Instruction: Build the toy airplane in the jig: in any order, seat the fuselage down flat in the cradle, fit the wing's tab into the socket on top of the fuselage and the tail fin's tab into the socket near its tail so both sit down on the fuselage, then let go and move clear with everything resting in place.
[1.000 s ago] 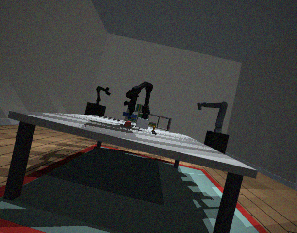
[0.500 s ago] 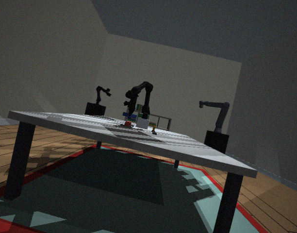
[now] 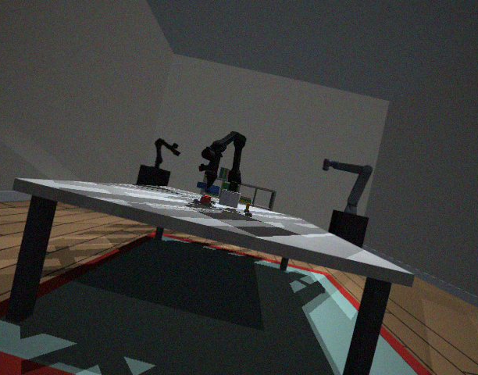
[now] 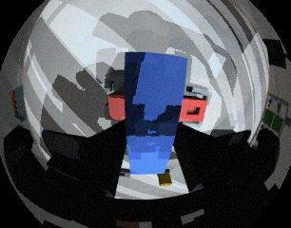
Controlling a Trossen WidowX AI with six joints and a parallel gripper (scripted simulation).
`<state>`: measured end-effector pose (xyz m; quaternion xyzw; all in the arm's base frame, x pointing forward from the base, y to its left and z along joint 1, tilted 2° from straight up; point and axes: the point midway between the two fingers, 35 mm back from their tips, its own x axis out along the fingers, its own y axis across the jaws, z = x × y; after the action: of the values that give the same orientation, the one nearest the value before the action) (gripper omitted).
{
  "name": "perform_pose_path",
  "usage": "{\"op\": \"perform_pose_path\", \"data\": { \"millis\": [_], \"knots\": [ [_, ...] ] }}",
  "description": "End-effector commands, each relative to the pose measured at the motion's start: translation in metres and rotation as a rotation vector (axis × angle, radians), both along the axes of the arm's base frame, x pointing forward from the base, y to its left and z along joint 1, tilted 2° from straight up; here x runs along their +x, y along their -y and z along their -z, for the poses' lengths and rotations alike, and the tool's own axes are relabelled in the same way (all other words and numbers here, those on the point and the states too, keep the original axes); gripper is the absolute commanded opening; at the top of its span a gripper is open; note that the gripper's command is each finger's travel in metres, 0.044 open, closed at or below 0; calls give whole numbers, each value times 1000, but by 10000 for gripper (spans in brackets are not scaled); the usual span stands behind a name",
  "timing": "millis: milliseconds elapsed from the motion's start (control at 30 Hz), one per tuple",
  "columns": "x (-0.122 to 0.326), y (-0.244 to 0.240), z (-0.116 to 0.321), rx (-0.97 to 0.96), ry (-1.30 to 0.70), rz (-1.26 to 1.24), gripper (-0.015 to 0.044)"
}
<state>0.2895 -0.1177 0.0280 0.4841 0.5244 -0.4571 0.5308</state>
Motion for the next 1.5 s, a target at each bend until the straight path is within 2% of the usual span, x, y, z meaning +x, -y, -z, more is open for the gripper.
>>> {"op": "perform_pose_path", "data": {
  "millis": [0,667,833,1000,1467],
  "knots": [
    [0,-1,8,3,-3,7,195],
    [0,-2,31,4,-3,7,195],
    [0,-1,30,2,-4,0,161],
    [0,-1,30,2,-4,0,30],
    [0,-1,30,2,-4,0,398]
  ]
}}
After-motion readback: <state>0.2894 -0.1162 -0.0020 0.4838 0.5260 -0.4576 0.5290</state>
